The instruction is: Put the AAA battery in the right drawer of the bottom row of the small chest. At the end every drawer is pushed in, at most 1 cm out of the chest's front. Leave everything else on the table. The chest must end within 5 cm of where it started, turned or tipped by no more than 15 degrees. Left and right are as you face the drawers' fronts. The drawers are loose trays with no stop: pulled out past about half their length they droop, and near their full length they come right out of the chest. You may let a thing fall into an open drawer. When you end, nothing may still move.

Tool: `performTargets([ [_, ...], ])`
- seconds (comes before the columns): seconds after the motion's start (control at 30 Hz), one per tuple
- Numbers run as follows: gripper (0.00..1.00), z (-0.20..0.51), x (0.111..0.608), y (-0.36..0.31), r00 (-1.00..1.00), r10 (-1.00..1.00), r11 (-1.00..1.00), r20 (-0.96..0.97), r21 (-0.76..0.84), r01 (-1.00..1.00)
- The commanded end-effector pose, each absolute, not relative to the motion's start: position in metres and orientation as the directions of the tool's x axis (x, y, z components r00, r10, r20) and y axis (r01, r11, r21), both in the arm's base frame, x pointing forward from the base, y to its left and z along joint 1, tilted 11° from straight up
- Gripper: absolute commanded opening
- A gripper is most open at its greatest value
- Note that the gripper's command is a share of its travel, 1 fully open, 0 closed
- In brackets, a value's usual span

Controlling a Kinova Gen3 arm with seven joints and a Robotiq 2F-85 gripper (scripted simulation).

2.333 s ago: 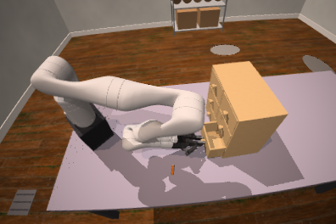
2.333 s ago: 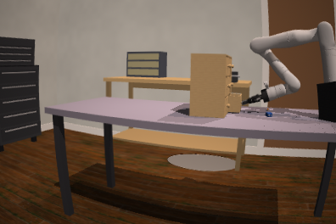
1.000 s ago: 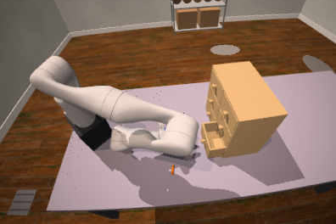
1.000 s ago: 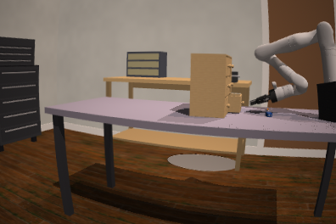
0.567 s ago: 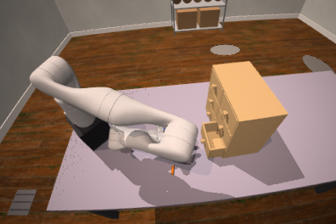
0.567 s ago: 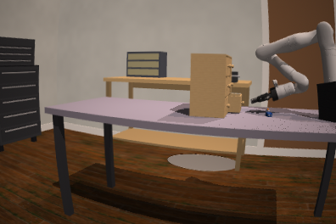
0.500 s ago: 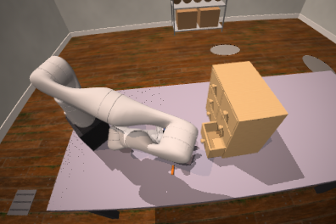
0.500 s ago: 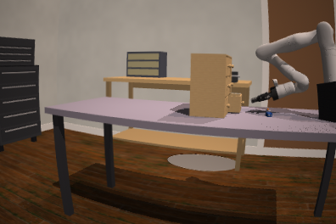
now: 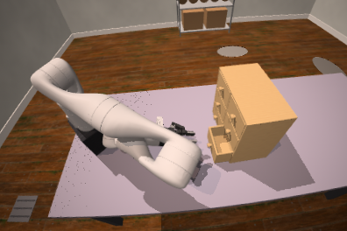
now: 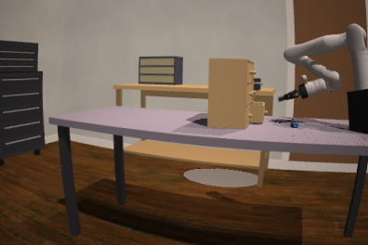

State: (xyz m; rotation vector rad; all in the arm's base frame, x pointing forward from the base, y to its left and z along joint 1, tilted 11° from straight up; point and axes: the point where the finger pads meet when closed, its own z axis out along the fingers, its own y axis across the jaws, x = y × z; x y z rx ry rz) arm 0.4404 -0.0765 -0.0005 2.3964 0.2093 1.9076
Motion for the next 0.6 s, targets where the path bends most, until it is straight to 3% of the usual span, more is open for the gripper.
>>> performTargets([
  [0.0, 0.33, 0.0057, 0.4386, -0.0829, 0.220, 0.147, -0.989, 0.964, 0.140, 0.047],
  [0.57, 0.33, 0.0131, 0.4357, -0.0819, 0.220, 0.155, -0.988, 0.963, 0.147, 0.054],
])
